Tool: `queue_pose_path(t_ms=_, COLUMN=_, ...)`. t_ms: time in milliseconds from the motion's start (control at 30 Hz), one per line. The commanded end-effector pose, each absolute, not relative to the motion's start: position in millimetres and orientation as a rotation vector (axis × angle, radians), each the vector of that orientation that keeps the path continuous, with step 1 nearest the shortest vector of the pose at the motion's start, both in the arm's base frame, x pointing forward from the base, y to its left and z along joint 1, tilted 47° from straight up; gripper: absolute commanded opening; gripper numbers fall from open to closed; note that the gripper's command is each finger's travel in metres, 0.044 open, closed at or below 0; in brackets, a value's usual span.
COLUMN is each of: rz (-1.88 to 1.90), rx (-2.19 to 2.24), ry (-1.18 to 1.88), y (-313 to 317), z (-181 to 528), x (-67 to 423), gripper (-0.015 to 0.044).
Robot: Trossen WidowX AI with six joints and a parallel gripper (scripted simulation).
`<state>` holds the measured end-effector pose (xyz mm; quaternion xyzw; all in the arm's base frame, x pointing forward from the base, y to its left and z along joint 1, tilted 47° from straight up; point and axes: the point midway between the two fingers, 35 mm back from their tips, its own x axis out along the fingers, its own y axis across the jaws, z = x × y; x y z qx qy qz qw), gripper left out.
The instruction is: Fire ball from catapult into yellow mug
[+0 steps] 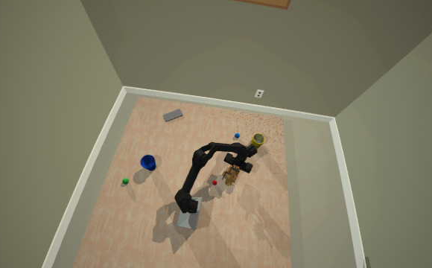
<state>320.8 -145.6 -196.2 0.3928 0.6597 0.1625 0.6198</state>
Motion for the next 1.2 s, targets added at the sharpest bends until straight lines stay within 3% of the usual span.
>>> queue_pose_path(t_ms=0, rz=0.275, rx=0.992, ry=1.55, y=-153, z=-200, x=322, gripper=0.0)
queue_pose_path(t_ms=1167, rz=0.24, rx=1.03, ry=1.562, y=-127, z=-235, x=324, gripper=0.0)
